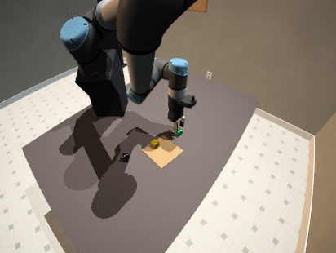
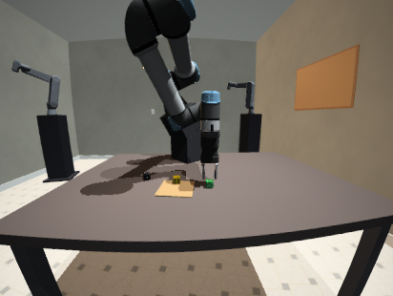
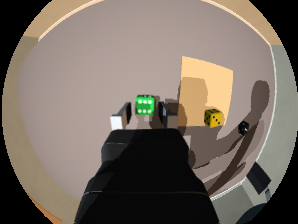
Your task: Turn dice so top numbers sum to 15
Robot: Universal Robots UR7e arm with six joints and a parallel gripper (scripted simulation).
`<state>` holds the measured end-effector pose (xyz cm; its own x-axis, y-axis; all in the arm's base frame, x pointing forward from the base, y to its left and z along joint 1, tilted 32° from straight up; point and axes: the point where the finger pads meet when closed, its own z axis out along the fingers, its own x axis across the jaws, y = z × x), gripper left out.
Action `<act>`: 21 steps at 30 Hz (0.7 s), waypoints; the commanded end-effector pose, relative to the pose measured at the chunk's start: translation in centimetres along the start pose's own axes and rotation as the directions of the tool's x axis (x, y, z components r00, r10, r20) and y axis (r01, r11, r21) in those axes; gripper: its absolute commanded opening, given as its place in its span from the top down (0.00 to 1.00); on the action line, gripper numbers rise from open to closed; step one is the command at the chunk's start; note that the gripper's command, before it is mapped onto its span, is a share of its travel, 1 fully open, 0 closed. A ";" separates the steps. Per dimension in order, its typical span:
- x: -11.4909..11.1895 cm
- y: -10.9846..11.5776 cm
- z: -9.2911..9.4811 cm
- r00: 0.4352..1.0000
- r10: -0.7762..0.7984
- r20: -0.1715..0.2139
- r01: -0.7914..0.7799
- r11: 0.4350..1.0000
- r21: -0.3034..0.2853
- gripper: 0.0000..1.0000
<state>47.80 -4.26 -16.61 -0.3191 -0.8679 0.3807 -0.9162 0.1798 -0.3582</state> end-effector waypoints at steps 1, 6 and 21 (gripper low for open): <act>0.0 0.0 0.0 1.000 0.000 0.000 0.000 1.000 0.001 0.13; 0.0 0.0 0.0 1.000 0.000 0.000 0.000 1.000 0.001 0.13; 0.0 0.0 2.2 1.000 0.000 0.000 0.000 1.000 0.001 0.13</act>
<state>48.13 -4.88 -17.74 -0.3192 -0.8679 0.3806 -0.9161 0.1798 -0.3584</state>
